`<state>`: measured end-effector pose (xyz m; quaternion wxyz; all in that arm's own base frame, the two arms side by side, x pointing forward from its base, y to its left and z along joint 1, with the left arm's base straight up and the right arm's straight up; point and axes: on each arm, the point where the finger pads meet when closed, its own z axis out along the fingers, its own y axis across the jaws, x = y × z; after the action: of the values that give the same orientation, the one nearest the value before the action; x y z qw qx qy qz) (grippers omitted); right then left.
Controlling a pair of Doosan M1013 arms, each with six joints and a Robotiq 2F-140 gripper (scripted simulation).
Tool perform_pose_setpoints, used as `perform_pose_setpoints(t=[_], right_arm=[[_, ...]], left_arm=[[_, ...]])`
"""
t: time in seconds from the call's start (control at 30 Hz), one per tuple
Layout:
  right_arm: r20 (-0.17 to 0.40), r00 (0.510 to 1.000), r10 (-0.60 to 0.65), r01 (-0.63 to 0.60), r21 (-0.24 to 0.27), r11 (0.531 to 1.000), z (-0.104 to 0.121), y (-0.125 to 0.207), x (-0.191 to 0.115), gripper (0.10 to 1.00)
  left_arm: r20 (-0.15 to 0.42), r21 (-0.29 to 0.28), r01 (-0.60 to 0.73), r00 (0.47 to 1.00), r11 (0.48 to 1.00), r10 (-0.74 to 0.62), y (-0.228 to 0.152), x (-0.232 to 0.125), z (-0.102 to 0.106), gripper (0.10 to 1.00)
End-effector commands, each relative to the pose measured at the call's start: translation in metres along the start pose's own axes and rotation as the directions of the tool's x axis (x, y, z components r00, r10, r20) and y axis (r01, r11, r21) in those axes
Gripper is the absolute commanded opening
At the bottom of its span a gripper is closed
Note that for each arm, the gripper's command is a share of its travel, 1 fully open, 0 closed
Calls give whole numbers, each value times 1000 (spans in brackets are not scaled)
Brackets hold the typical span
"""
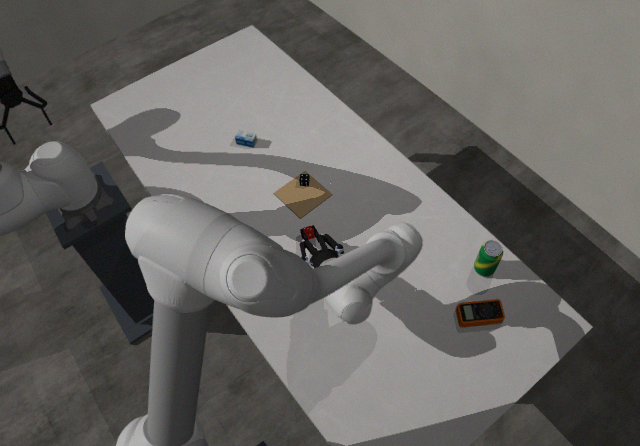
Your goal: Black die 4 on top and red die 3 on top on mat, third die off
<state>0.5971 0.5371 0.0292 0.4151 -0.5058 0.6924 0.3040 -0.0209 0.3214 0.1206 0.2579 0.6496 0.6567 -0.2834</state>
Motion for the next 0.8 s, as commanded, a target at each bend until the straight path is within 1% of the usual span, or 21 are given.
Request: perform_pose_setpoints(t=[0.0, 0.57, 0.6, 0.77], right_arm=[[1, 1000, -1, 1, 0, 1000, 0, 0, -1, 243], [1, 1000, -1, 1, 0, 1000, 0, 0, -1, 243], [1, 1000, -1, 1, 0, 1000, 0, 0, -1, 265], [1, 1000, -1, 1, 0, 1000, 0, 0, -1, 286]], left_arm=[[-1, 0, 0, 1000, 1000, 0, 0, 0, 0, 1000], [-1, 0, 0, 1000, 1000, 0, 0, 0, 0, 1000], [-1, 0, 0, 1000, 1000, 0, 0, 0, 0, 1000], [-1, 0, 0, 1000, 1000, 0, 0, 0, 0, 1000]])
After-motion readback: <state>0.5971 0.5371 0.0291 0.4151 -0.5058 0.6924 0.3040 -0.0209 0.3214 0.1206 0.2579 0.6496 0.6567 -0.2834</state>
